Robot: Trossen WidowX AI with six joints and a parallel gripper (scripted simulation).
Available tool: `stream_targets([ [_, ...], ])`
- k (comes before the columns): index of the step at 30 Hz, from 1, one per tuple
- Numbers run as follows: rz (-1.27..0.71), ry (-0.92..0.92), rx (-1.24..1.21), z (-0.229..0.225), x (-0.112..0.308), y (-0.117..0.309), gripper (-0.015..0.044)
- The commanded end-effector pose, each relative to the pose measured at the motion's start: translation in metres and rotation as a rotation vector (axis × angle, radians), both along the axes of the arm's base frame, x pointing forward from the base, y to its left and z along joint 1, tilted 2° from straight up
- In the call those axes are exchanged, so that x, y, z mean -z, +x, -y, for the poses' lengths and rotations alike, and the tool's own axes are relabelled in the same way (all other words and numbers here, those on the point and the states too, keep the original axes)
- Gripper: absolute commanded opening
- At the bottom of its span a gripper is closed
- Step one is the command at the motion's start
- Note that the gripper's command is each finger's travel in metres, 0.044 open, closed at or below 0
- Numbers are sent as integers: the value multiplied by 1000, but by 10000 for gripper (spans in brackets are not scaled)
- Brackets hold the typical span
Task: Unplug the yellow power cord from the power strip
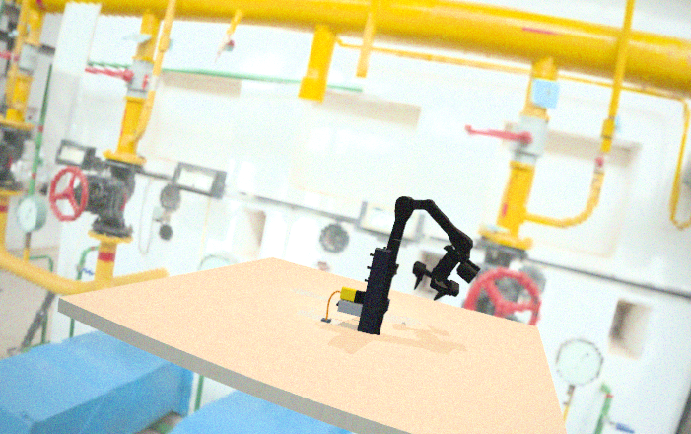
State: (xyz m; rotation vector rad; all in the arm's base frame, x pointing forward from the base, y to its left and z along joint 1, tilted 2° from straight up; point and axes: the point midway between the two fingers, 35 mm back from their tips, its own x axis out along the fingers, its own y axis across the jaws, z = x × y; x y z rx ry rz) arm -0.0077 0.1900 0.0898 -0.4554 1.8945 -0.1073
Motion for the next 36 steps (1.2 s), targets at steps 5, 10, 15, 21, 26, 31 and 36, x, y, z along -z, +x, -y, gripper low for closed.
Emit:
stream_targets([
  [5,5,51,8,-10,0,9,269],
  [10,30,166,38,-31,-1,35,160],
  [15,87,308,83,-54,-6,76,160],
  [21,191,467,140,-73,-19,134,160],
  [26,305,581,183,-79,-34,188,160],
  [31,441,674,221,-75,-54,244,160],
  [36,597,744,255,-59,-78,300,160],
])
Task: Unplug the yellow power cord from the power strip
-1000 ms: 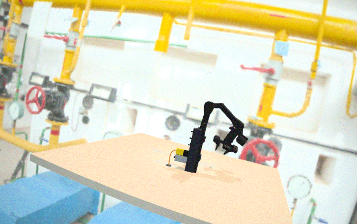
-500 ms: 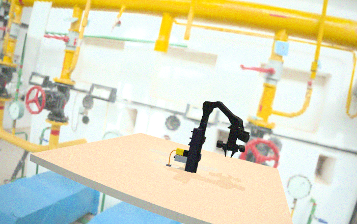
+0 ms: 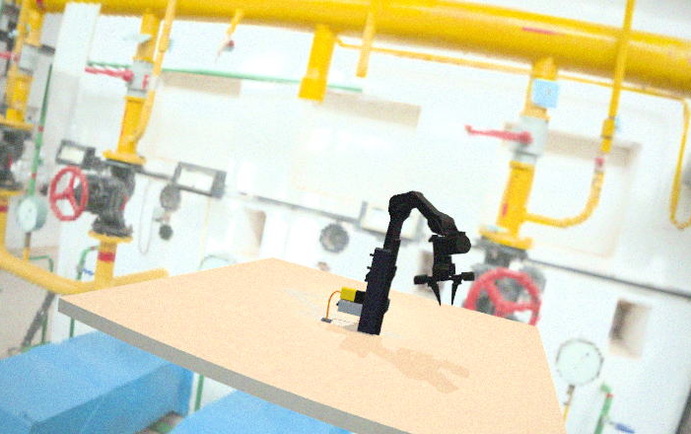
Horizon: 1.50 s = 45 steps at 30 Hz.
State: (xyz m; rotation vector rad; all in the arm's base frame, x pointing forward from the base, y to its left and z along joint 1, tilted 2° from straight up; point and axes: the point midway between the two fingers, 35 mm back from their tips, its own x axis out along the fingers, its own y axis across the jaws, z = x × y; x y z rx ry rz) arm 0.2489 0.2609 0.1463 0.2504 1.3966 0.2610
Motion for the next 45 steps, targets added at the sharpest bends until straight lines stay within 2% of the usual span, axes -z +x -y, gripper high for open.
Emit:
stream_targets([
  [1,149,59,64,16,-26,54,160],
  [7,313,100,180,57,-57,116,160],
  [11,305,80,326,110,-48,147,160],
  [16,286,23,475,173,-38,165,160],
  [24,48,-43,874,264,-9,129,160],
  [31,-279,-108,1384,341,16,52,160],
  [45,-313,-115,1437,345,17,45,160],
])
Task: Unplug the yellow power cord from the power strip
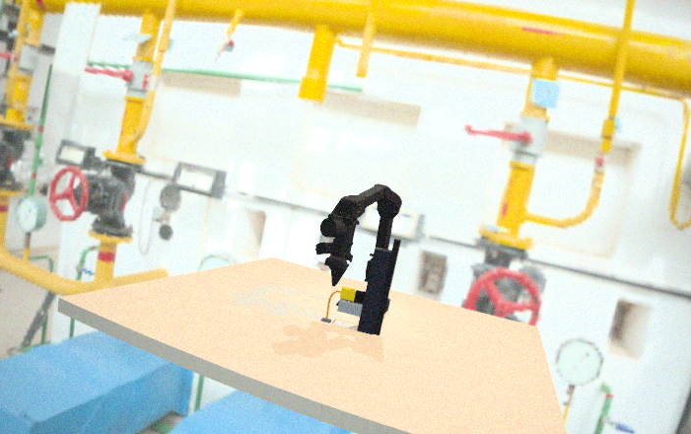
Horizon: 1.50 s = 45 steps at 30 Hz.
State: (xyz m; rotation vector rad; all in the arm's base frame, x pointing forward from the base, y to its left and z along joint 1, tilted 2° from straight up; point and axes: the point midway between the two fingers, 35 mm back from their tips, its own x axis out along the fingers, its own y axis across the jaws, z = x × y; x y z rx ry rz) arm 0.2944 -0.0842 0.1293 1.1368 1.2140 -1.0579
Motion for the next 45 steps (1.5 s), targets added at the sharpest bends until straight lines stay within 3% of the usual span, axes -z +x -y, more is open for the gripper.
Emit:
stream_targets([
  [1,-7,-3,12,-1,0,-1,160],
  [24,-7,0,12,-37,1,-7,160],
  [41,-7,0,12,-38,13,-7,160],
  [45,-5,6,7,-38,10,-6,55],
])
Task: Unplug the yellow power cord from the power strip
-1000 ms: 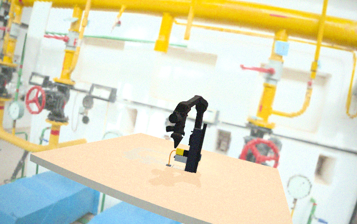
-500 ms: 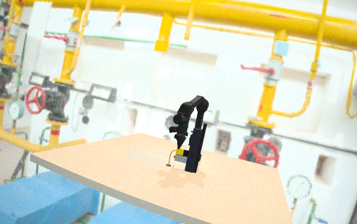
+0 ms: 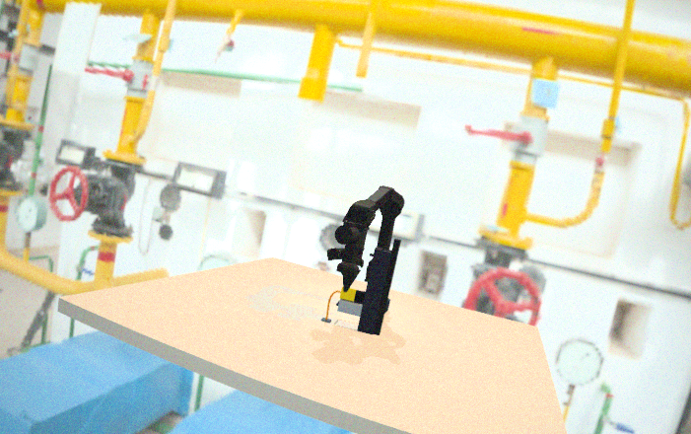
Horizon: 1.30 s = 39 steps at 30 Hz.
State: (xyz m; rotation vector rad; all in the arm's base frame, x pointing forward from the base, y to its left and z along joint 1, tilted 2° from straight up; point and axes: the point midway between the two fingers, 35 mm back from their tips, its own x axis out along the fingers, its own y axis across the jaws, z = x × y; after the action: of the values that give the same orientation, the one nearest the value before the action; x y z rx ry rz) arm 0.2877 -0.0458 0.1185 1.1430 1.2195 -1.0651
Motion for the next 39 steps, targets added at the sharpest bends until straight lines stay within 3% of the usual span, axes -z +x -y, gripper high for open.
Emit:
stream_targets([
  [1,1,0,0,0,0,0,48],
  [9,1,0,0,0,0,0,0],
  [39,1,-7,3,44,-4,7,0],
])
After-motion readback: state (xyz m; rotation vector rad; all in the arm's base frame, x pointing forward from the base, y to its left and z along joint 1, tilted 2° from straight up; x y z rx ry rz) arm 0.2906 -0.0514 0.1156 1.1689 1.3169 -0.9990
